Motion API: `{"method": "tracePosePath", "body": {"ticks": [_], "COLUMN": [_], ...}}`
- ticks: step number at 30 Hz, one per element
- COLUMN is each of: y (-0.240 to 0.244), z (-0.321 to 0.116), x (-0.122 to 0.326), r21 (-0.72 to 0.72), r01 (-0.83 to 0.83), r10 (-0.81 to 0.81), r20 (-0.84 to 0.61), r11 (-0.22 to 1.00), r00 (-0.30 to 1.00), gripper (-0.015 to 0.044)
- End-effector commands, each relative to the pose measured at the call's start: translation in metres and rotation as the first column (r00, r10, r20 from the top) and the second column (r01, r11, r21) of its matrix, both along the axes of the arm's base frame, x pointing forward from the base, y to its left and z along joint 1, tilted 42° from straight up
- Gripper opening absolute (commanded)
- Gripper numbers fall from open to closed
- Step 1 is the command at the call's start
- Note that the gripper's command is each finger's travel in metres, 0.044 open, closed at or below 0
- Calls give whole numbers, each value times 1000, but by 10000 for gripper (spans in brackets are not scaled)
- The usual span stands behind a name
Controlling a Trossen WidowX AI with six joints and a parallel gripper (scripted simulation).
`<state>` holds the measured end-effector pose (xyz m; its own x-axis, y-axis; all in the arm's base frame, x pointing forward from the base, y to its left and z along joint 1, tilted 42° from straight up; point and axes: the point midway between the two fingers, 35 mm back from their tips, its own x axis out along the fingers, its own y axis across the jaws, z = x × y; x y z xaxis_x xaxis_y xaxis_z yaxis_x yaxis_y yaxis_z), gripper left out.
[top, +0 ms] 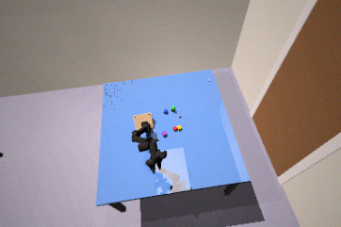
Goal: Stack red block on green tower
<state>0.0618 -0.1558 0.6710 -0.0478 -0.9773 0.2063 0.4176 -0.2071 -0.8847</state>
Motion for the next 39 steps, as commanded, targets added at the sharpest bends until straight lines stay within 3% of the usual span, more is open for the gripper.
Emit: {"method": "tracePosePath", "body": {"ticks": [1, 10, 21, 30, 39], "y": [-5, -2, 38, 79, 112], "z": [-16, -76, -227, -363, -478], "x": [72, 187, 307, 327, 286], "r21": [-36, 35, 348, 641, 832], "r01": [-113, -329, -517, -434, -158], "r10": [111, 330, 602, 684, 633], "r20": [-68, -159, -208, -203, -266], "r11": [993, 944, 782, 634, 532], "r00": [992, 930, 771, 700, 727], "gripper": [440, 440, 440, 440, 440]}}
